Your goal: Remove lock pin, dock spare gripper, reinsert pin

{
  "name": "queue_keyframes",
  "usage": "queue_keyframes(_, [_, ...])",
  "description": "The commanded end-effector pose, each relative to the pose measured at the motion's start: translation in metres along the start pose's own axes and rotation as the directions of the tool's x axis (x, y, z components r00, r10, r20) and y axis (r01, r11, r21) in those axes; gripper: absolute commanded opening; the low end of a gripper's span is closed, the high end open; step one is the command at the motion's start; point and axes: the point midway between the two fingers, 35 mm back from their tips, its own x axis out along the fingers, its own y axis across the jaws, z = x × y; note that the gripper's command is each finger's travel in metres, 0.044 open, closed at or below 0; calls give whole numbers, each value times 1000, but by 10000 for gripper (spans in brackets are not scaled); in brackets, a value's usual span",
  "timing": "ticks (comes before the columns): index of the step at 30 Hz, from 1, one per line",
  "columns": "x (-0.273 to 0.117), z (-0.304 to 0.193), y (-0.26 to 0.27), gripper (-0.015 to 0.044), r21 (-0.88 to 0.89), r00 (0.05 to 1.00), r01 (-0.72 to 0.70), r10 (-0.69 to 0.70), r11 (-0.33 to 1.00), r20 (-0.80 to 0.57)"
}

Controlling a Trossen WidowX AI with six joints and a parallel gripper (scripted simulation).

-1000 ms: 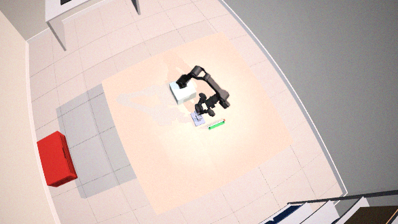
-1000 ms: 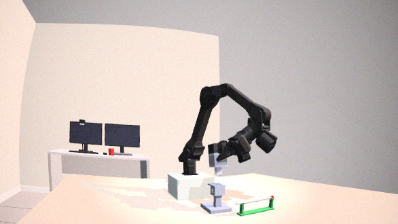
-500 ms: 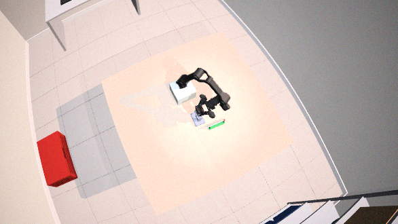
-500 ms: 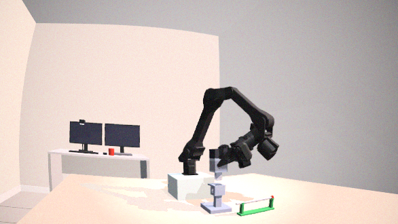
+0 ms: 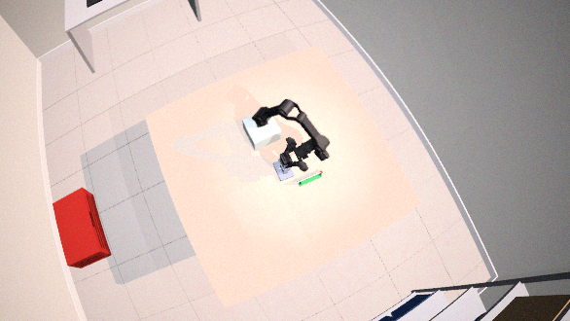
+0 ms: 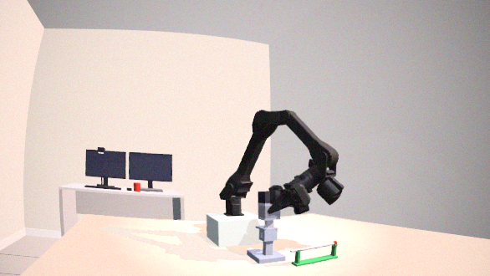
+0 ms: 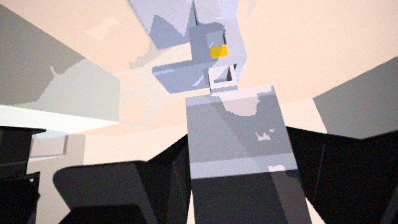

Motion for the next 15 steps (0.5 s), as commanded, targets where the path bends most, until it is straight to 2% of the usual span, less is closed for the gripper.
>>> queue_keyframes(1, [4, 3, 1, 0, -12, 1000, 2, -2, 1000, -10])
queue_keyframes(15, [15, 21, 1, 0, -11, 1000, 3, -3, 1000, -10])
